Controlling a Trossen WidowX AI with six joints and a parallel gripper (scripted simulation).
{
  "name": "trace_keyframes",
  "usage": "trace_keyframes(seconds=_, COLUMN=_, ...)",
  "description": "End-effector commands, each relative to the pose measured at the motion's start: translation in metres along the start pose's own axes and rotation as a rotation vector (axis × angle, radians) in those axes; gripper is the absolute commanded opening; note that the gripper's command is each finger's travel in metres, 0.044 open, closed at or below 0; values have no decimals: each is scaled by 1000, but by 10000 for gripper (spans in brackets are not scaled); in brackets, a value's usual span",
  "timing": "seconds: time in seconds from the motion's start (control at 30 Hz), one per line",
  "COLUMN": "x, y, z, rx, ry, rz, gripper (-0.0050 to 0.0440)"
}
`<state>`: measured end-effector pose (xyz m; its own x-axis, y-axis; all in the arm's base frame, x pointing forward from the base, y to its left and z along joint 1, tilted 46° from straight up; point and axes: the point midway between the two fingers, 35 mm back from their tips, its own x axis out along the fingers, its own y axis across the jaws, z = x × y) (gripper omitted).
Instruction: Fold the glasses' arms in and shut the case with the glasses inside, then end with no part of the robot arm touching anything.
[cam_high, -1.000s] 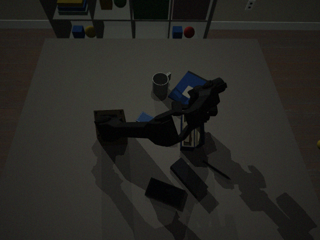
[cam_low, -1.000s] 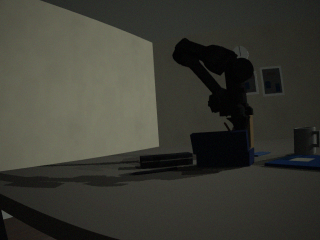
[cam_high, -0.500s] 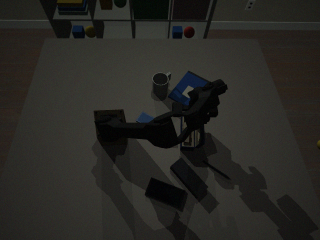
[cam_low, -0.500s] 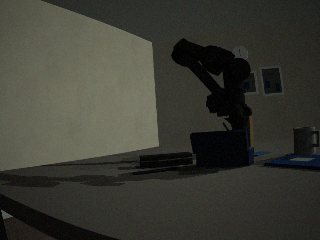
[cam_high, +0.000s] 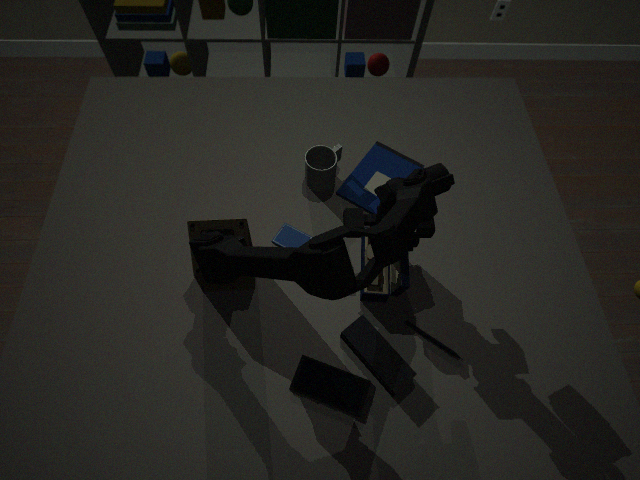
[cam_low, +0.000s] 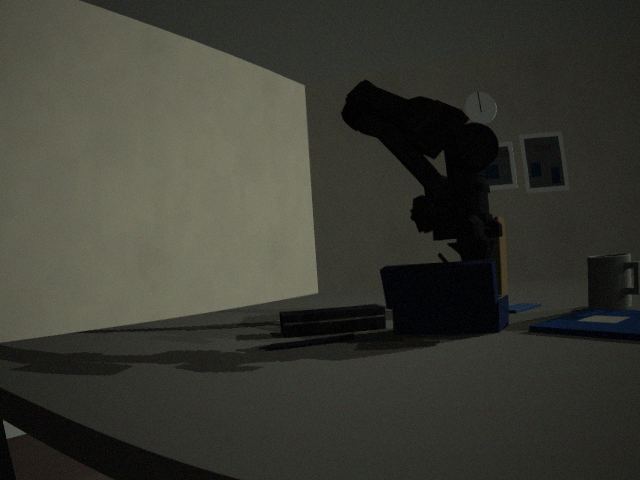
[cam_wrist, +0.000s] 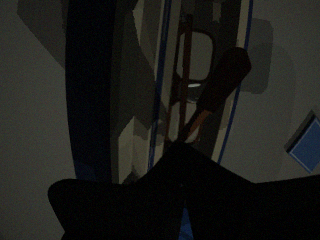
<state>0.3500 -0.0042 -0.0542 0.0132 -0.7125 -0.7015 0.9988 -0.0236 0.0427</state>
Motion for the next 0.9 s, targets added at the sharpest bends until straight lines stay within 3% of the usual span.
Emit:
trace_keyframes(seconds=0.0, x=2, y=-2, z=5, rx=2, ry=-4, rz=-2, gripper=0)
trace_keyframes(seconds=0.87, x=2, y=-5, z=29, rx=2, ry=-4, rz=-2, gripper=0)
